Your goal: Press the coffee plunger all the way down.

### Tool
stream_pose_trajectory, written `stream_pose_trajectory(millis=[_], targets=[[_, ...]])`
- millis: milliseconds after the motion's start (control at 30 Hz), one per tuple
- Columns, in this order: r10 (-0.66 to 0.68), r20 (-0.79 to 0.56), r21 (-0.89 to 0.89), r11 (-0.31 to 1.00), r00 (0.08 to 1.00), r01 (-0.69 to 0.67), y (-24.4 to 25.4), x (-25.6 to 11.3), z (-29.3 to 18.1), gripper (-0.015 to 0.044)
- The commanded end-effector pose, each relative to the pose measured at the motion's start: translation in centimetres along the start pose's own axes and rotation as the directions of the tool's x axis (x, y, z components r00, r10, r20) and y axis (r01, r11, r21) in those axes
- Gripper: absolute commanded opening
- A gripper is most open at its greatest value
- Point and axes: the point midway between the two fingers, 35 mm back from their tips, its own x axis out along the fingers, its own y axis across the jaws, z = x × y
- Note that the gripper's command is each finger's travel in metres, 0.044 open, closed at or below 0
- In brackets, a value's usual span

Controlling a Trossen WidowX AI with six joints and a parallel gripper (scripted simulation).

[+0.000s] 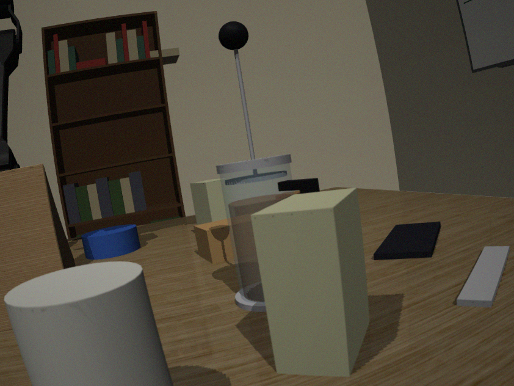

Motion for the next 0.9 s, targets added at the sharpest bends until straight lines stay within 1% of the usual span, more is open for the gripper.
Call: stream_pose_trajectory(millis=[0, 33, 100, 200, 267, 367, 467, 600, 733, 867], targets=[[0.004, 0.004, 0.001, 1.0, 1.0, -0.004, 0.1, 0.0, 0.0, 0.0426], [0.01, 0.01, 0.003, 1.0, 1.0, -0.01, 0.3, 0.0, 0.0, 0.044], [0.05, 0.048, -0.002, 0.999, 0.998, -0.05, 1.4, -0.4, 0.4, 0.044], [0.171, 0.147, -0.027, 0.985, 0.974, -0.169, 4.7, -1.7, 1.4, 0.044], [0.275, 0.217, -0.055, 0.962, 0.937, -0.269, 7.5, -3.0, 2.0, 0.044], [0.433, 0.3, -0.109, 0.901, 0.85, -0.42, 11.7, -5.5, 2.3, 0.044], [0.584, 0.351, -0.173, 0.809, 0.732, -0.562, 15.7, -8.6, 2.0, 0.044], [0.762, 0.368, -0.267, 0.636, 0.534, -0.724, 20.5, -13.2, 0.6, 0.044], [0.894, 0.328, -0.345, 0.413, 0.304, -0.843, 24.5, -18.3, -2.0, 0.044], [0.966, 0.248, -0.392, 0.163, 0.066, -0.906, 27.4, -23.5, -5.2, 0.044]])
